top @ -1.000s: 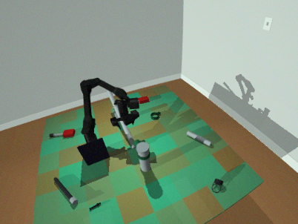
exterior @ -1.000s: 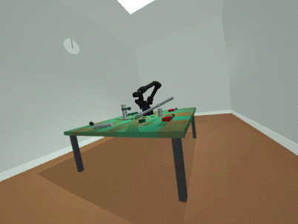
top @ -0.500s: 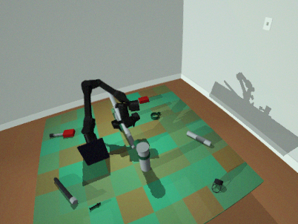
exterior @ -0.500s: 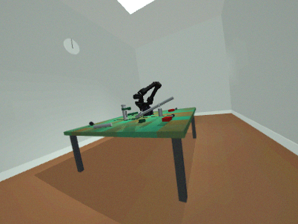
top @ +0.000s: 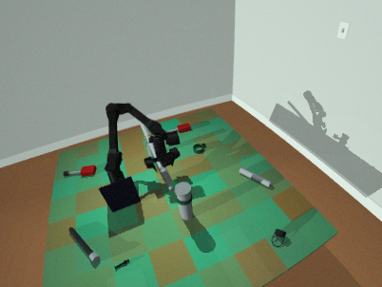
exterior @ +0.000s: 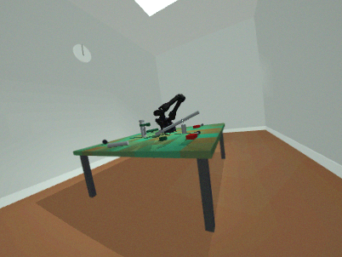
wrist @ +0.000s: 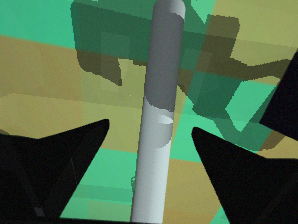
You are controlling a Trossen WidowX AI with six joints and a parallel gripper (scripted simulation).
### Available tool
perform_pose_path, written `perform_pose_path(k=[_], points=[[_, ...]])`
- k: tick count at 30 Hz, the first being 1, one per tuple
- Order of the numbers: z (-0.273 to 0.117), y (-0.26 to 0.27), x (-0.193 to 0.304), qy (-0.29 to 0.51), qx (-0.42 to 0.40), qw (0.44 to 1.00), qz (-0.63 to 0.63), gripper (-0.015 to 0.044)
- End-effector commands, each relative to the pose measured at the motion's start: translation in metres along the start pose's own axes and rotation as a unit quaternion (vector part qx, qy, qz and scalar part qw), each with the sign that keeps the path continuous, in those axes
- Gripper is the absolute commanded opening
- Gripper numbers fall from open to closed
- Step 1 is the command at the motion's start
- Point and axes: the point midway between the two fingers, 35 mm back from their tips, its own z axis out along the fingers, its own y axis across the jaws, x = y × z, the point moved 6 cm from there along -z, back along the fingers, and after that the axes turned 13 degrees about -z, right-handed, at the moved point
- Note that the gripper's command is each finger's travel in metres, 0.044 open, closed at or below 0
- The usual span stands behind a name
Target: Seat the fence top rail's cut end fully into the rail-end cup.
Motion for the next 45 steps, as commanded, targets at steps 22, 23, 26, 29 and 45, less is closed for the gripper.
perform_pose_path(k=[22,23,26,29,45], points=[[0.03,-0.003,0.002,0.006,0.002,1.0,0.005,0.0282],[0.03,-0.003,0.002,0.006,0.002,1.0,0.005,0.0256],[0.03,-0.003,0.002,0.006,0.002,1.0,0.005,0.0177],[0.03,-0.003,0.002,0.006,0.002,1.0,0.005,0.0157],[0.012,-0.003,-0.003,-0.027,0.006,1.0,0.003,0.0]])
